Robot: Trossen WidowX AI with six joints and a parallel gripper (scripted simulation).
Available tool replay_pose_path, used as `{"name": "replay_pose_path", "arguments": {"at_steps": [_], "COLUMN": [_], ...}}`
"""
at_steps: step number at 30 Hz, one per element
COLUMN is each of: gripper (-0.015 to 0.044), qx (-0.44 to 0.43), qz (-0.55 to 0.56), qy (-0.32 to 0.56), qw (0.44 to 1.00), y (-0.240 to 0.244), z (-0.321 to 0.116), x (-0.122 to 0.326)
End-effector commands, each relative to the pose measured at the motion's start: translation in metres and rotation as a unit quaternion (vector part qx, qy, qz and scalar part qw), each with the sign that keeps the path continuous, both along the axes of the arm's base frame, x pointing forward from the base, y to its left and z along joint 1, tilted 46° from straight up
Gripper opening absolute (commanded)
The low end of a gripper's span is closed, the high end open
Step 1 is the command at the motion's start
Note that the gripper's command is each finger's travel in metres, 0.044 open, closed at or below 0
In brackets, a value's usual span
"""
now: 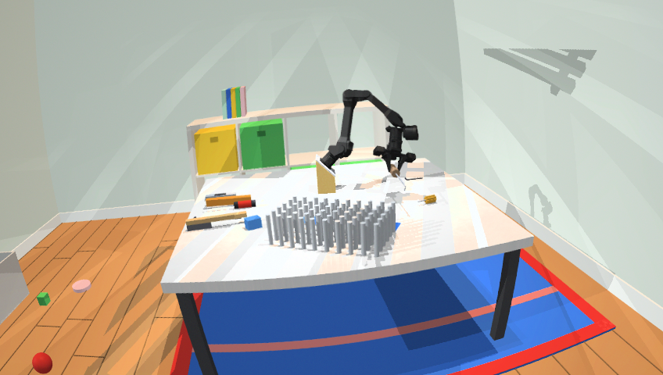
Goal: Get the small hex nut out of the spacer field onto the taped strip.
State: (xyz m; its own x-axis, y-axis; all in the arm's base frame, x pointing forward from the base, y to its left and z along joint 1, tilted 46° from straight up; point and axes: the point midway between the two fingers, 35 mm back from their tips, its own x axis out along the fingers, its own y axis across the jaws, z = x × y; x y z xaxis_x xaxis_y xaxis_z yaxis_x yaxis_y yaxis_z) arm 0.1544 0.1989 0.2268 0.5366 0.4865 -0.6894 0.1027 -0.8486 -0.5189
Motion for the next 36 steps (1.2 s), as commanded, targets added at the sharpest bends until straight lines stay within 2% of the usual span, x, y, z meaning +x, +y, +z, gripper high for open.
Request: {"name": "replay_pose_path", "arguments": {"at_steps": [1,36], "gripper": [0.0000,0.0000], "qx": [0.003,0.033], "qz": [0.013,0.156], "qy": [-0.019,-0.143], "qw": [1.000,0.977], "y": [0.003,0.011], "z": [0.008,0.048], "x": [-0.009,-0.092]}}
